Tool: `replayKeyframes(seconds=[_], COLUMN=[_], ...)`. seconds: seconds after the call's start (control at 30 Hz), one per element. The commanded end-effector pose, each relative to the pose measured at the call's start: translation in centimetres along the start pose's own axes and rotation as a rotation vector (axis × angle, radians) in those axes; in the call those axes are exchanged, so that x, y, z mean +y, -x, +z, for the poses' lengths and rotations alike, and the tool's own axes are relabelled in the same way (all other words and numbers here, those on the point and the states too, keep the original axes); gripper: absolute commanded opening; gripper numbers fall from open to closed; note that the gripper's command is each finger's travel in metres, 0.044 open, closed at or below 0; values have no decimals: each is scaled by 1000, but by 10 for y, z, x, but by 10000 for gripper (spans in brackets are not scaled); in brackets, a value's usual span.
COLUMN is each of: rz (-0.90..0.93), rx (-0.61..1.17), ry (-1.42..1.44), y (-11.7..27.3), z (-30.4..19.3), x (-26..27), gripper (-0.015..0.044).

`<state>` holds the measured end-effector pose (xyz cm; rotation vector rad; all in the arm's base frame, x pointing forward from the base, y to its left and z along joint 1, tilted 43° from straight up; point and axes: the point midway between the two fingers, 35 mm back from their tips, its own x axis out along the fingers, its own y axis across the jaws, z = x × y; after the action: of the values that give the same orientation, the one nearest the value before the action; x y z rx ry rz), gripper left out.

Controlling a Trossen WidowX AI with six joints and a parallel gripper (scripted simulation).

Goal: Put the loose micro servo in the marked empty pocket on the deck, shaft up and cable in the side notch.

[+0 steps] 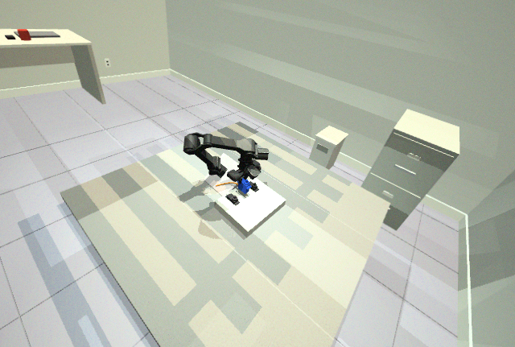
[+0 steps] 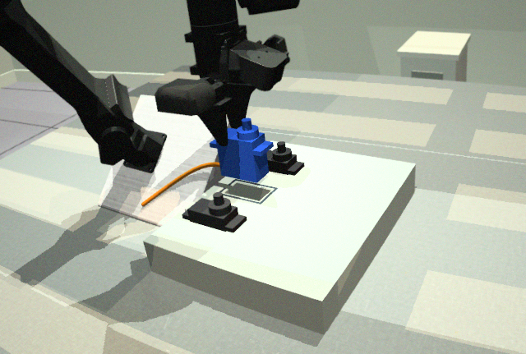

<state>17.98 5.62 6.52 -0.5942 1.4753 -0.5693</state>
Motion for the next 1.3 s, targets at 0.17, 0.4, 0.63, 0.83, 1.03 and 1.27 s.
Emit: replayKeyframes(seconds=[0.17,0.4,0.63,0.83,1.03,1.27], rz=[3,3,3,3,3,2], rx=[-1,-2,-2,-2,-2,-2], ry=[-3,-3,-3,-3,-3,-3], y=[-11,-17,-17,-22,-28,-33], z=[0,0,0,0,0,0], x=[0,0,0,0,0,0], gripper=[0,0,0,0,0,0])
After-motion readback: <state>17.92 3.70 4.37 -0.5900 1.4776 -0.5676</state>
